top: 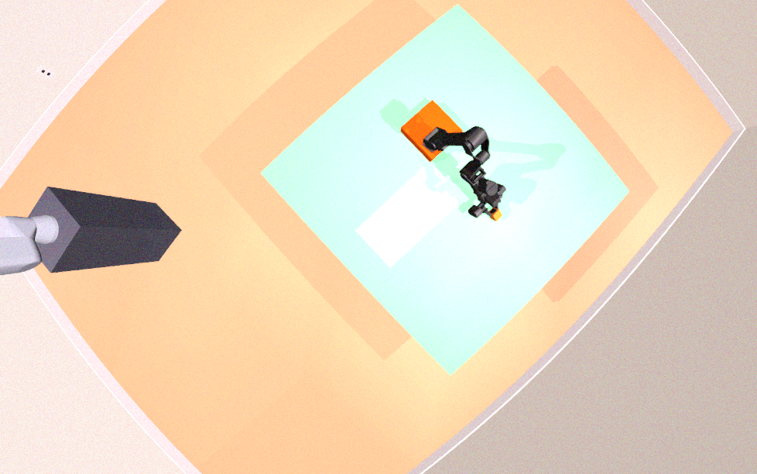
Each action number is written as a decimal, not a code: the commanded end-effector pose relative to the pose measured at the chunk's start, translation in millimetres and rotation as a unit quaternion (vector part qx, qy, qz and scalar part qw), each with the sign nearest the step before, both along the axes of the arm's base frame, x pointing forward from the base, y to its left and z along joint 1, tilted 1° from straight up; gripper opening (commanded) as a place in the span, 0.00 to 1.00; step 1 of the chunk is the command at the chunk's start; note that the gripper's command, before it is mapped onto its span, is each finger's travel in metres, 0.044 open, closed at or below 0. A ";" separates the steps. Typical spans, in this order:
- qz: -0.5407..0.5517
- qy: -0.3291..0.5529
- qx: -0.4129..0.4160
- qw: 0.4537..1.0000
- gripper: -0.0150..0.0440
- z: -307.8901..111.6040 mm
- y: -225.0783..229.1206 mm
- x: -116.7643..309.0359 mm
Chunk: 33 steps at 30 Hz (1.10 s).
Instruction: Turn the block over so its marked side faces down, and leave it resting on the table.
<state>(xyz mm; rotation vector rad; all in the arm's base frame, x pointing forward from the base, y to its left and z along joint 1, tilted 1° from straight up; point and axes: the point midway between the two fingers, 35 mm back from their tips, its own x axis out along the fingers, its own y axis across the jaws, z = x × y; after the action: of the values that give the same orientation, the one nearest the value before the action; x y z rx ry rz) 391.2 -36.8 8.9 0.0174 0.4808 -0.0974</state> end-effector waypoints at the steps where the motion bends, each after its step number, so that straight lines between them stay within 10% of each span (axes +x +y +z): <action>1: 0.002 -0.001 -0.001 1.000 0.61 0.3 0.3 0.2; 10: 0.002 -0.001 -0.001 1.000 1.00 0.3 0.3 0.2; 33: 0.002 -0.001 -0.001 1.000 1.00 0.3 0.3 0.2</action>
<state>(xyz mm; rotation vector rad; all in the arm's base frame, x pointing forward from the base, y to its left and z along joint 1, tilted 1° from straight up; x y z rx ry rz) 391.4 -36.9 9.4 0.0172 0.4782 -0.0974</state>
